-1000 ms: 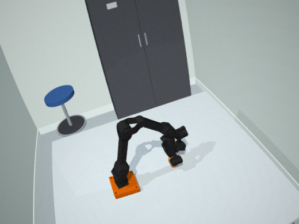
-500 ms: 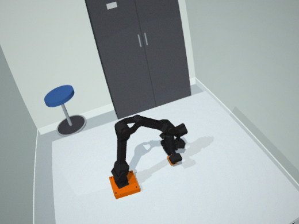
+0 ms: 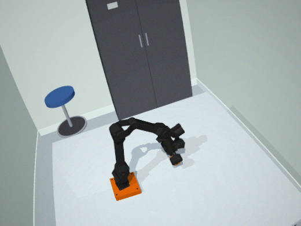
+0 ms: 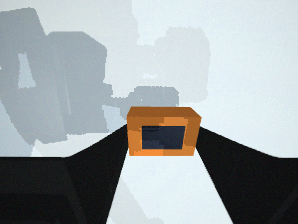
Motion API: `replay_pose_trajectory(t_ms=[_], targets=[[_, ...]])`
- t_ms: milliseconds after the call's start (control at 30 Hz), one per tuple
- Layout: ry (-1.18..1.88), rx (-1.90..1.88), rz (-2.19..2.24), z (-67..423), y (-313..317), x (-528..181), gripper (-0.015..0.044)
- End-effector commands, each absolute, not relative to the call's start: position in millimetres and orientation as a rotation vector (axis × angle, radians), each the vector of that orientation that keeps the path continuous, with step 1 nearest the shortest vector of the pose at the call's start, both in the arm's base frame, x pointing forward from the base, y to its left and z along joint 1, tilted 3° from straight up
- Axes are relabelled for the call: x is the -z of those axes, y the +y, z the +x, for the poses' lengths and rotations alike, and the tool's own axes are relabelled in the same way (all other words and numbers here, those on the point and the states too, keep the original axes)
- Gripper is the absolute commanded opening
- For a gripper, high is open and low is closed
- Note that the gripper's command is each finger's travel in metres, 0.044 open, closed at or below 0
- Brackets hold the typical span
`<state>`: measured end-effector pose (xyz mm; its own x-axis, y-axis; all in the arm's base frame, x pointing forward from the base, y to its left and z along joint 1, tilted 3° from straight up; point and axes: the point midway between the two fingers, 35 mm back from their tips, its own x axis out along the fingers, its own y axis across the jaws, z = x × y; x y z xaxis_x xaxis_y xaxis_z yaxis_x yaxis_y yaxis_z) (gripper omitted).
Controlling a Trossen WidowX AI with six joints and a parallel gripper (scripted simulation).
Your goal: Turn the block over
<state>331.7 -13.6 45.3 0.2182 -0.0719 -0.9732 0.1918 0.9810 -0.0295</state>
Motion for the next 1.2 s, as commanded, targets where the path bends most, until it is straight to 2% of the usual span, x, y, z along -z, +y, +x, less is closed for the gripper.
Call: replay_pose_trajectory(t_ms=[0, 800, 1167], targets=[[1.281, 0.188, 0.093, 330.9, -14.1, -44.2, 0.0000], [0.922, 0.200, 0.065, 322.2, -13.4, -44.7, 0.0000], [0.802, 0.195, 0.047, 338.8, -12.8, -24.0, 0.0000]])
